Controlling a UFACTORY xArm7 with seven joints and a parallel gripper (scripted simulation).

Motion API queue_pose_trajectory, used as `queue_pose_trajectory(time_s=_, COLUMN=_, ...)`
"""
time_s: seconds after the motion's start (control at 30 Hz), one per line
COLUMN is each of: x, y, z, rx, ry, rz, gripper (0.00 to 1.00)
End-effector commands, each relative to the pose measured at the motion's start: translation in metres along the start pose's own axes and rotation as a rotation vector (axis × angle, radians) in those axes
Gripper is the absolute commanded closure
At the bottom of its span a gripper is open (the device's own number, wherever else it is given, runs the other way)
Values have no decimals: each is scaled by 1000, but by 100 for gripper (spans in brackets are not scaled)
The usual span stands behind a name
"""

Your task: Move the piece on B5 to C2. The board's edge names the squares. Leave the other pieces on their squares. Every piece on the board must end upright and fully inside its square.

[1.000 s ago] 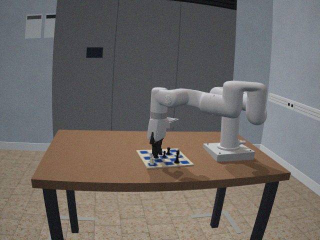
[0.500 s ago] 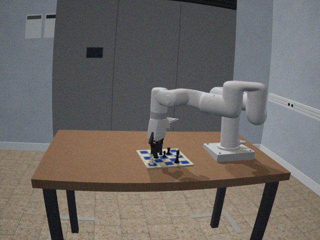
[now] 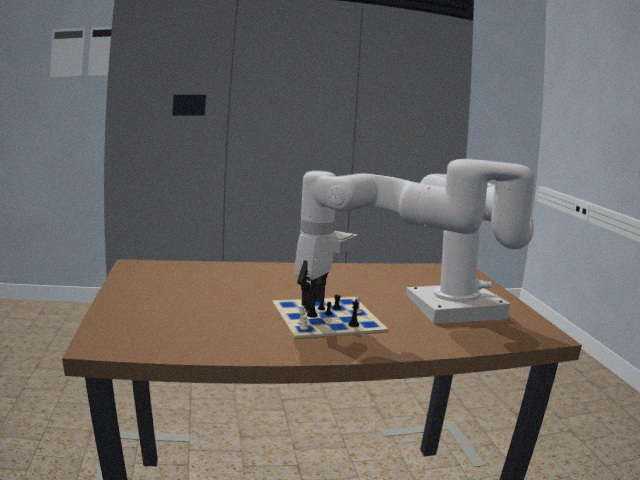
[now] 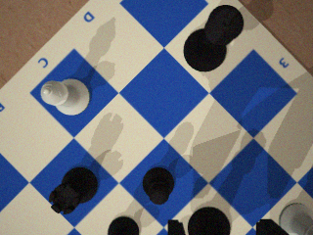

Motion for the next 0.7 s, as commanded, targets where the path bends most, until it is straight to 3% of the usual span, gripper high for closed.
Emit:
queue_pose_trajectory(time_s=0.0, x=1, y=0, z=-16, rx=-2, ry=3, rz=0, gripper=57)
queue_pose_trajectory(time_s=0.43, x=0, y=0, z=-72, rx=-2, ry=3, rz=0, gripper=57)
queue_pose_trajectory(time_s=0.67, x=0, y=0, z=-83, rx=-2, ry=3, rz=0, gripper=57)
Point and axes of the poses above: the point where the finger pads meet when closed, its own z axis out along the fingers, its own x axis across the jaws, y = z × x, the point moved 9 cm from there along -z, back along the fingers, and after that the axes turned 5 degrees about z, right-handed, at the moved point
